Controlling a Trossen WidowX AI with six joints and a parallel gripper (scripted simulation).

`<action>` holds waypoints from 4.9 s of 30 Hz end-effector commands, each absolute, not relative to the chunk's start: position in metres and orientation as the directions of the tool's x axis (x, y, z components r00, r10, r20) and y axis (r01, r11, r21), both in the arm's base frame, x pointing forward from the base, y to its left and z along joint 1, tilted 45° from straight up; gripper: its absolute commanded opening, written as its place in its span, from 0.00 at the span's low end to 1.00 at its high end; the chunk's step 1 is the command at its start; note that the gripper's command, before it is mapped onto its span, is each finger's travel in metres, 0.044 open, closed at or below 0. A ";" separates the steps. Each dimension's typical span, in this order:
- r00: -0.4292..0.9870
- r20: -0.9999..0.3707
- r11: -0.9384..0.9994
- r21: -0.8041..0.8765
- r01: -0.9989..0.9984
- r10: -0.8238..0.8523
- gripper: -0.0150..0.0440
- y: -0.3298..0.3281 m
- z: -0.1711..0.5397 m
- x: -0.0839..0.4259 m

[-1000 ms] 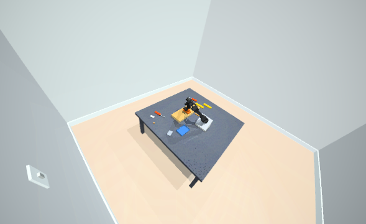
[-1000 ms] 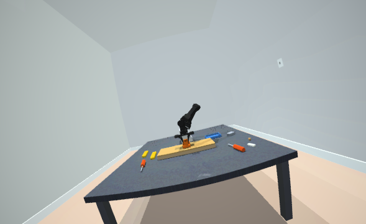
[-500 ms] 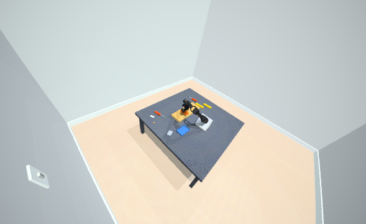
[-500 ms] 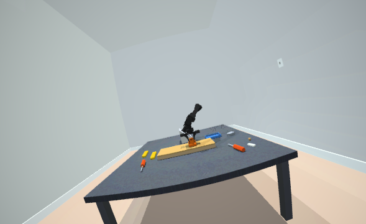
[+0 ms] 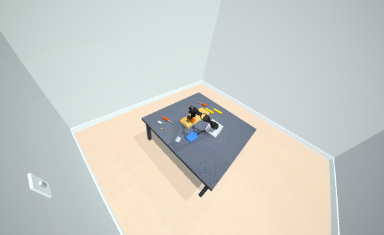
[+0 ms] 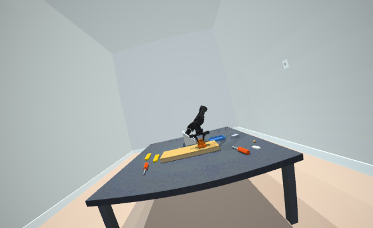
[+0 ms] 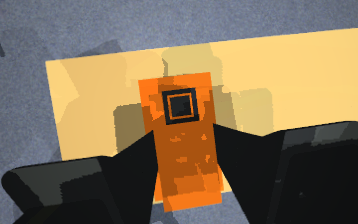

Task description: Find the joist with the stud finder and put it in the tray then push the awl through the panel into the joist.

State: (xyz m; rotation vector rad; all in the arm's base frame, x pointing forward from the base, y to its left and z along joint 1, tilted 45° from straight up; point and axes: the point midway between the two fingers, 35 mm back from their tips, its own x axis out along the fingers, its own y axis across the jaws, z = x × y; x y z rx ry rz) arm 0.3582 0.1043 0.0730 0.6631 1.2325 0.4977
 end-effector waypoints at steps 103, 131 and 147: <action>0.266 -0.691 0.717 0.697 -0.005 0.673 0.25 -0.038 -0.066 0.358; 0.268 -0.694 0.722 0.692 -0.007 0.668 0.25 -0.115 -0.139 0.358; 0.271 -0.692 0.720 0.694 -0.006 0.669 0.25 -0.126 -0.147 0.359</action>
